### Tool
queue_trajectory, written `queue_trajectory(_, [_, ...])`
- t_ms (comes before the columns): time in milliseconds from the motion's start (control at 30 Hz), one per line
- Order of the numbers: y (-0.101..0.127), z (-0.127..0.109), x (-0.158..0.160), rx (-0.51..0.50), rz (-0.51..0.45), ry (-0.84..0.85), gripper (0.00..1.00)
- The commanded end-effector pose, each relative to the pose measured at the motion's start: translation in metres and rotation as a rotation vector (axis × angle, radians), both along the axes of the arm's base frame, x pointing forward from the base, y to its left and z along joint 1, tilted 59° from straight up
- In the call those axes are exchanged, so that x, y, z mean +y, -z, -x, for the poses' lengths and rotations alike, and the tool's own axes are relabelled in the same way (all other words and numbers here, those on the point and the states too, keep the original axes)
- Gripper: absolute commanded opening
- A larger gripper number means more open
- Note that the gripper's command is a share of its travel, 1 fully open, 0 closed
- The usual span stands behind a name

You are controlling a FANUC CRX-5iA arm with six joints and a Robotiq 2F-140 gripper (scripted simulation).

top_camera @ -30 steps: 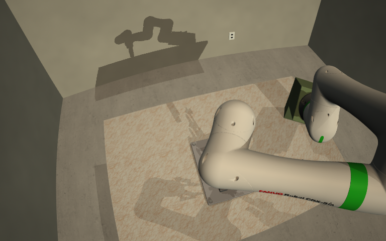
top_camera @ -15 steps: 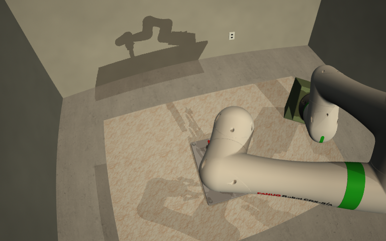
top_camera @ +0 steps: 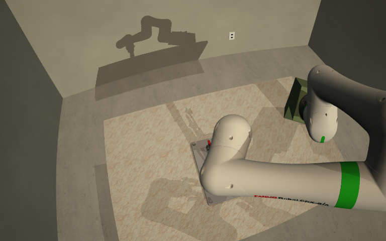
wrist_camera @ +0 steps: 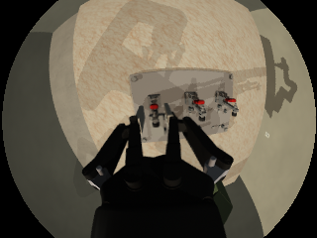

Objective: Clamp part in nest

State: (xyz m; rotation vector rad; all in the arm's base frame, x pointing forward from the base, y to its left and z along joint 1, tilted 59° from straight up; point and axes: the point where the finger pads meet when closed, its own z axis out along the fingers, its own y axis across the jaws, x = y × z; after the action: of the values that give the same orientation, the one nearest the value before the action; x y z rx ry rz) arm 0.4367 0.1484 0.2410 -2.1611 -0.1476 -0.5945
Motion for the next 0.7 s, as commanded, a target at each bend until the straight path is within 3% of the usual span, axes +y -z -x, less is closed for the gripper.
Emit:
queue_trajectory(0, [0.0027,-0.0023,0.004,0.0,0.0,0.001,0.28])
queue_trajectory(667, [0.0043,-0.0034,0.0065,0.0,0.0,0.001,0.28])
